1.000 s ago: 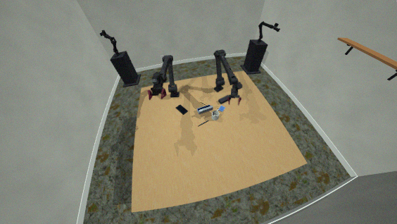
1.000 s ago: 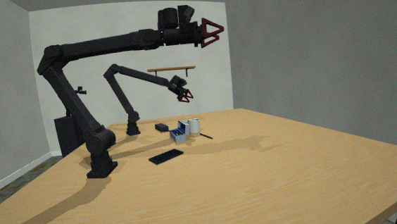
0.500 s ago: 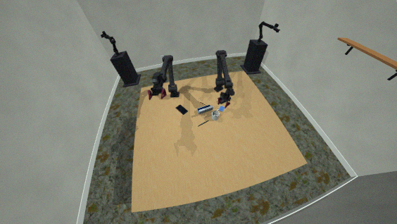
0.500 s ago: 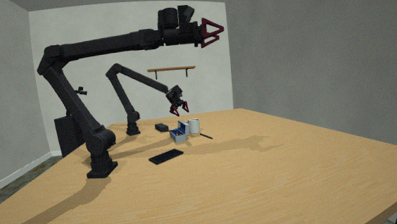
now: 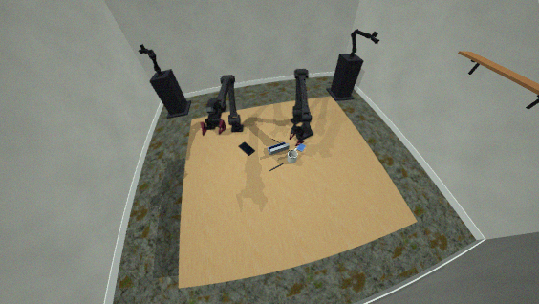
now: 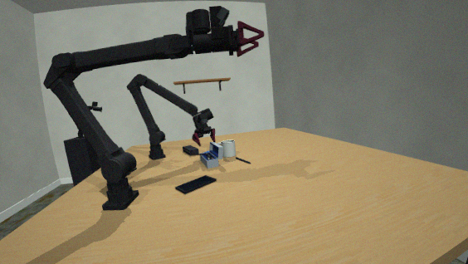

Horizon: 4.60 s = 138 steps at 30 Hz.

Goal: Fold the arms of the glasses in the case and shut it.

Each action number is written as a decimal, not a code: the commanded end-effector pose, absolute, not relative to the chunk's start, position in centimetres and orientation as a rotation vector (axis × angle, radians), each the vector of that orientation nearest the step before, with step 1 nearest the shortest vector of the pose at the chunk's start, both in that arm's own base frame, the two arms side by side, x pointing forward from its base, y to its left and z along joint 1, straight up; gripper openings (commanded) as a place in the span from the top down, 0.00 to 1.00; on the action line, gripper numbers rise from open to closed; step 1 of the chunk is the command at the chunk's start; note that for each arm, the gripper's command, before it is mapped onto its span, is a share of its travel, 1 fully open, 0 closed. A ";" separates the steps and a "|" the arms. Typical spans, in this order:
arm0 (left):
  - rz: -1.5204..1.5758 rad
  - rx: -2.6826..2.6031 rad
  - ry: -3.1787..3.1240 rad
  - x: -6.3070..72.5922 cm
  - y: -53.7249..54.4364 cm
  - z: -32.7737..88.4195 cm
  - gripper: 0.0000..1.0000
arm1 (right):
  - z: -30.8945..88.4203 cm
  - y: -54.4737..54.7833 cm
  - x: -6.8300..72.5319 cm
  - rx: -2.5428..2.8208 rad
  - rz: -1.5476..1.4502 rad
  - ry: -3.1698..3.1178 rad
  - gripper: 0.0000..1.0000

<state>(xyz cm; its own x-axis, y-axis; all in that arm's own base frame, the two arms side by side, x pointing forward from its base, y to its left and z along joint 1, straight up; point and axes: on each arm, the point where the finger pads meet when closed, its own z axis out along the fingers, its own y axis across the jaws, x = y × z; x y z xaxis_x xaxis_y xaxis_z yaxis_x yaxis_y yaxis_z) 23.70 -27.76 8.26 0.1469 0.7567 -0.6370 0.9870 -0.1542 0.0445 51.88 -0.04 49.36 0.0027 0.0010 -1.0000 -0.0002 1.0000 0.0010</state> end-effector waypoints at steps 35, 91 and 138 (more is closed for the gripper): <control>-0.763 2.085 1.590 19.6 -29.6 4.9 0.04 | 52.4 0.3 52.1 -0.005 0.002 1.518 0.00; -0.758 2.085 1.546 18.7 -32.8 2.2 0.43 | 52.4 0.3 52.1 -0.005 0.002 1.518 0.00; -0.754 2.083 1.577 19.1 -31.8 1.8 0.43 | 42.3 10.2 52.6 0.032 0.236 1.780 1.00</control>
